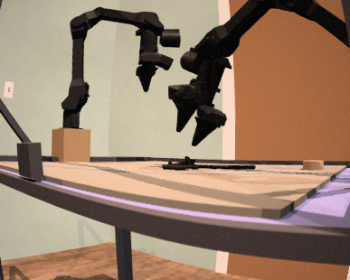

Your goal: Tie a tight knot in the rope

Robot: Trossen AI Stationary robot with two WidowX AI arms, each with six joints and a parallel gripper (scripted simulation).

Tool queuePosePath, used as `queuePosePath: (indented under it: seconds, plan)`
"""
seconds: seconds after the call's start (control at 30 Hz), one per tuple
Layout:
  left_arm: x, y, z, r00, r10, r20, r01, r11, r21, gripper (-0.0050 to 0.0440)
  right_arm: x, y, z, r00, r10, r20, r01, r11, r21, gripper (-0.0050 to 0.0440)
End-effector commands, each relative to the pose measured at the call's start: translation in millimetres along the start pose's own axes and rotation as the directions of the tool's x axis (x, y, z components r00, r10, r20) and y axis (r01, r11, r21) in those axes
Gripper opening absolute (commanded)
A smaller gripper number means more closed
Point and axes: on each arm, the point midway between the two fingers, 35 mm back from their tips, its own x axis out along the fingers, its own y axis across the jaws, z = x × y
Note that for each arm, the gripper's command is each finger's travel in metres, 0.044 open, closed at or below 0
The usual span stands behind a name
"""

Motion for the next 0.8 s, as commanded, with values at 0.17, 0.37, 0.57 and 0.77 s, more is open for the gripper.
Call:
queuePosePath:
  seconds: [0.17, 0.37, 0.57, 0.77]
  plan:
    - [-4.6, -0.3, 0.4, 1.000, -0.003, 0.018, 0.003, 1.000, 0.004, 0.0085, -29.2, 7.8, 1.1, 1.000, -0.002, -0.015, 0.002, 1.000, 0.020, 0.0440]
    - [-4.6, -0.3, 0.4, 1.000, -0.003, 0.018, 0.003, 1.000, 0.004, 0.0085, -37.5, 18.7, -0.4, 0.999, 0.018, -0.027, -0.017, 0.999, 0.034, 0.0440]
    - [-4.6, -0.3, 0.4, 1.000, -0.003, 0.018, 0.003, 1.000, 0.004, 0.0085, -46.9, 30.9, -2.1, 0.998, 0.042, -0.040, -0.040, 0.998, 0.051, 0.0440]
    - [-4.6, -0.3, 0.4, 1.000, -0.003, 0.018, 0.003, 1.000, 0.004, 0.0085, -57.0, 43.9, -3.9, 0.996, 0.067, -0.054, -0.063, 0.996, 0.070, 0.0440]
